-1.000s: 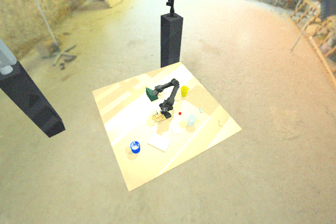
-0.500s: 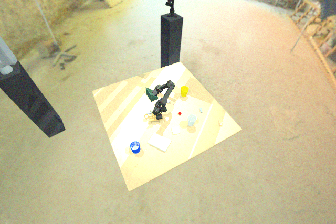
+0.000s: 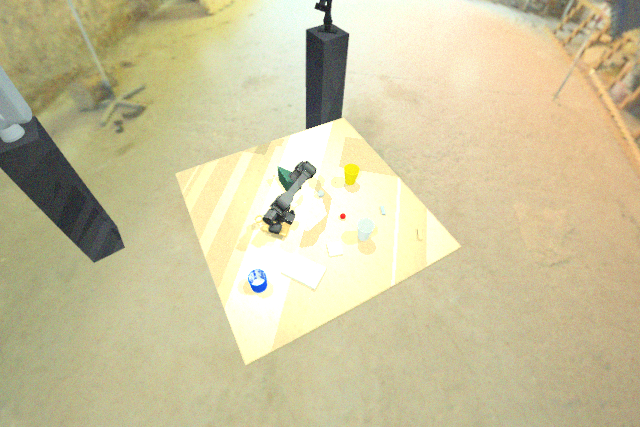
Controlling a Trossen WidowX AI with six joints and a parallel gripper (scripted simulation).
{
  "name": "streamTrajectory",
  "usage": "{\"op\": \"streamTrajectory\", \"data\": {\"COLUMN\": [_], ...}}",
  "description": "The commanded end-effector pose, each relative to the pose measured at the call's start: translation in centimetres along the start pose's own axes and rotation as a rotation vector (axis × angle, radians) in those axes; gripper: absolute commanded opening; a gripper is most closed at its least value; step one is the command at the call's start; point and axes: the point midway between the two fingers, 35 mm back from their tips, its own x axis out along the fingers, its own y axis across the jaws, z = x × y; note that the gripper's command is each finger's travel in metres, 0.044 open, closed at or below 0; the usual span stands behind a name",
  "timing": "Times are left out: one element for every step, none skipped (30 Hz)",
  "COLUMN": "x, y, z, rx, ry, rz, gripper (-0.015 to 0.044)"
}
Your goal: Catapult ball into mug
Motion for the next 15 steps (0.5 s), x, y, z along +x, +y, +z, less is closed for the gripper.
{"op": "streamTrajectory", "data": {"x": [-0.5,-0.5,-0.5,-0.4,-0.3,-0.1,0.0,0.2,0.4,0.5,0.7,0.9,1.0,1.2,1.4], "y": [-0.8,-0.8,-0.8,-0.8,-0.8,-0.8,-0.8,-0.9,-0.9,-0.9,-0.9,-0.9,-0.9,-0.9,-0.9], "z": [-0.1,-0.1,-0.1,-0.1,-0.1,-0.1,-0.1,-0.1,-0.1,-0.1,-0.1,-0.1,-0.1,-0.1,-0.1], "rx": [0.015,0.015,0.015,0.015,0.015,0.015,0.015,0.015,0.015,0.015,0.015,0.015,0.015,0.015,0.015], "ry": [0.008,0.008,0.008,0.008,0.008,0.008,0.008,0.008,0.008,0.008,0.008,0.008,0.008,0.008,0.008], "rz": [-0.012,-0.012,-0.013,-0.013,-0.013,-0.013,-0.013,-0.013,-0.013,-0.013,-0.013,-0.013,-0.013,-0.013,-0.013], "gripper": [0.0000,0.0000,0.0000,0.0000,0.0000,0.0000,0.0000,0.0000,0.0000,0.0000,0.0000,0.0000,0.0000,0.0000,0.0000]}}
